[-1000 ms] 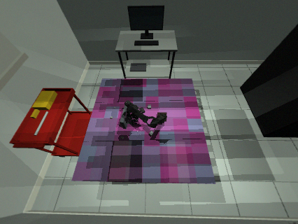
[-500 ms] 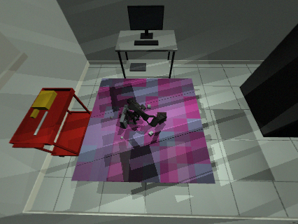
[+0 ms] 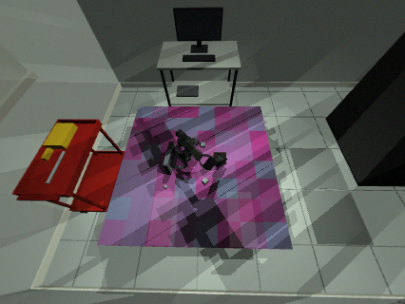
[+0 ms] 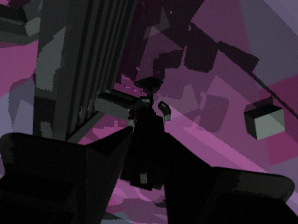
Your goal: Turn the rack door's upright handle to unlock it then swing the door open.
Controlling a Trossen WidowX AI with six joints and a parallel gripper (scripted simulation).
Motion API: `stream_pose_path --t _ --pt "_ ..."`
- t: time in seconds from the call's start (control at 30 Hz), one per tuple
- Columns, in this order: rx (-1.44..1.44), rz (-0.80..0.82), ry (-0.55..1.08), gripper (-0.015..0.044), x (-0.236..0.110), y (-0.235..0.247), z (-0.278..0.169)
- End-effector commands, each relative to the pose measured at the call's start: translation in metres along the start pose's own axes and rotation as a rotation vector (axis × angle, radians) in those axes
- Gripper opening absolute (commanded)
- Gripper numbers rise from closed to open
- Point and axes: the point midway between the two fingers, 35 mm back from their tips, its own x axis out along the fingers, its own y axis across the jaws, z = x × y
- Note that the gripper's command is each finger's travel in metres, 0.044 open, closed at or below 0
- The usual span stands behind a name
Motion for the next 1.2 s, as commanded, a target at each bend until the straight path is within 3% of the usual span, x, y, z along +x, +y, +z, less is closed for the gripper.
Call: stream_pose_path --t 0.0,1.17 --pt "-0.07 0.001 0.0 0.0016 0.001 -0.008 0.003" --pt "-0.634 -0.004 -0.003 0.0016 0.0 -0.073 0.043"
